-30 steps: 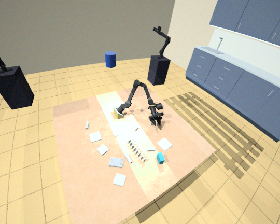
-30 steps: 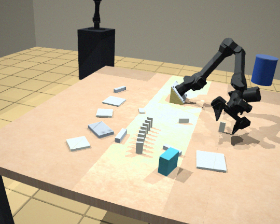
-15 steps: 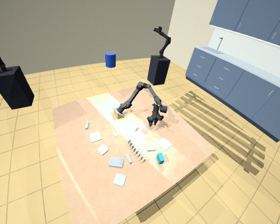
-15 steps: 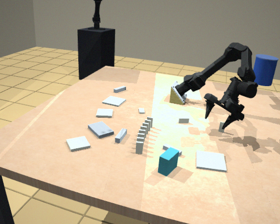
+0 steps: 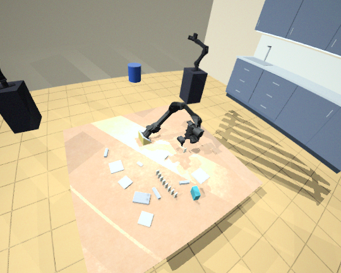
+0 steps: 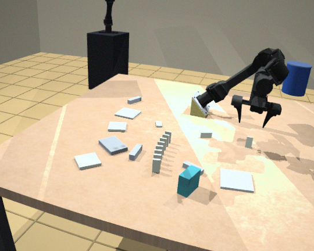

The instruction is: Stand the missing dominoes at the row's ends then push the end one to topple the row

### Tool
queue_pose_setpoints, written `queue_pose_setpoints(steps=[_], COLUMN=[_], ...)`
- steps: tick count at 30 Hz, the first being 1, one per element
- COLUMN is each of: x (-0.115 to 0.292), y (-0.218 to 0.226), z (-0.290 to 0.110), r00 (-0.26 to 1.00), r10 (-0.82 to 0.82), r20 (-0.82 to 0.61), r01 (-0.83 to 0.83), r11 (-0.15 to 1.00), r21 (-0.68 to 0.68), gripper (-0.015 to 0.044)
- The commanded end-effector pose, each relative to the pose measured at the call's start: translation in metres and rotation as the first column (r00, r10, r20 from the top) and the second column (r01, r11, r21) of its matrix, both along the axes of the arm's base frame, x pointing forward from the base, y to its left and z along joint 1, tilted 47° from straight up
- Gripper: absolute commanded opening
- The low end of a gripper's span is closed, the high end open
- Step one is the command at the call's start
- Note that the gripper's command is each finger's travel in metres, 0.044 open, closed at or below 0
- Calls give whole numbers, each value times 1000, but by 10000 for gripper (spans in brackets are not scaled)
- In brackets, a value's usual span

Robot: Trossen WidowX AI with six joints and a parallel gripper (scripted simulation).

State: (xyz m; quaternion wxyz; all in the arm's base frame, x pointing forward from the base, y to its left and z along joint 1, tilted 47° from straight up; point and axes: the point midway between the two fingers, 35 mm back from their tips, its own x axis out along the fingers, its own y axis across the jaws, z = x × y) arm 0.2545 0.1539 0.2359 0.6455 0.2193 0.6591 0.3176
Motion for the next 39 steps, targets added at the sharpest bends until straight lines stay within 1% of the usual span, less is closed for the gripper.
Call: queue_pose_setpoints(steps=[1,4,13,29,39], x=[-2,-2,-8,-10,-10], y=[1,4,47,58,58], z=[6,2,-37,-48,-48], r00=[1000,1000,1000,1000,1000], r10=[3,3,3,3,3], r20=[-29,-29,-28,-28,-28], r01=[-2,-2,-2,-2,-2], r11=[999,999,999,999,999], r21=[33,32,36,37,37], gripper=[440,440,440,440,177])
